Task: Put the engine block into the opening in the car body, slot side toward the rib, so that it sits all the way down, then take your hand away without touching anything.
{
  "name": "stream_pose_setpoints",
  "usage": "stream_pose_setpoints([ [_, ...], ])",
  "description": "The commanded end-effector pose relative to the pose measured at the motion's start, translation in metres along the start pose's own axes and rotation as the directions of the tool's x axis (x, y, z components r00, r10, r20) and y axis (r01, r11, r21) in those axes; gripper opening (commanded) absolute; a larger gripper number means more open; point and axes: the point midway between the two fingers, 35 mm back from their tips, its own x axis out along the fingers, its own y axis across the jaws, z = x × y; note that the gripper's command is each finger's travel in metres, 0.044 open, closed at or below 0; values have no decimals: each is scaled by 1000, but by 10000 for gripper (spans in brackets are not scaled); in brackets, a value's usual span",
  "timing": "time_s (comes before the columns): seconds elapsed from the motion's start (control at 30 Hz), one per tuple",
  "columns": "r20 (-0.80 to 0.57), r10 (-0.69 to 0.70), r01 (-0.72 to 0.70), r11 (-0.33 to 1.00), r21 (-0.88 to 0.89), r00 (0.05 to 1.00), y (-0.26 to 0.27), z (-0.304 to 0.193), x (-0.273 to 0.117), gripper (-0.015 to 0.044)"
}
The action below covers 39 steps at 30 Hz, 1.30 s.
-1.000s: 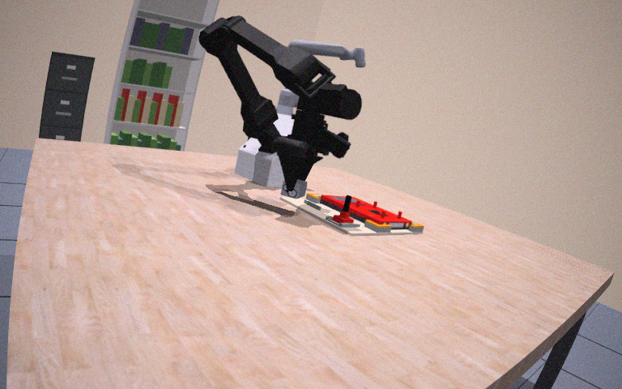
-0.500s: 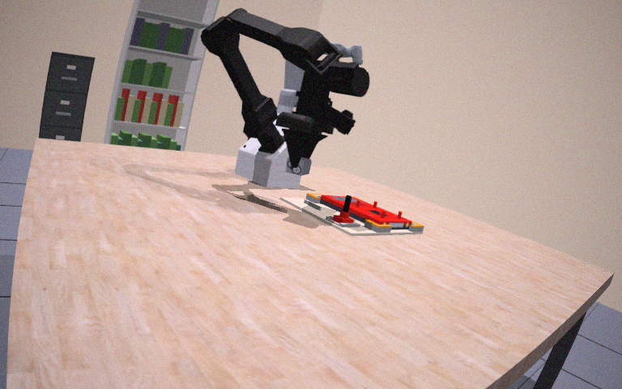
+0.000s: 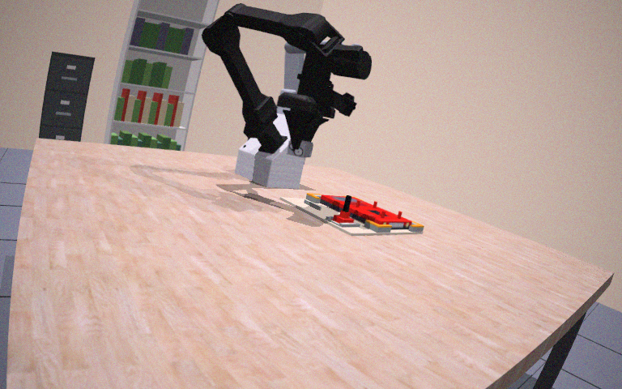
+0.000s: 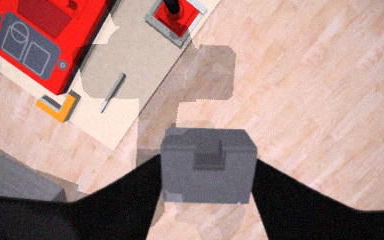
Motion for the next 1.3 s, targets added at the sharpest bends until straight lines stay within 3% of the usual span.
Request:
stream_pose_setpoints([
  [0.0,-6,3,-3,1000,1,1000,1,-2,11,0],
  [0.37,64,7,-7,1000,1,998,0,-3,8,0],
  [0.67,314,32,-33,999,0,949,1,-13,12,0],
  [0.97,554,48,-53,999,-7,831,2,-20,18,0],
  [1.27,755,16,-18,1000,-6,656,0,-27,21,0],
])
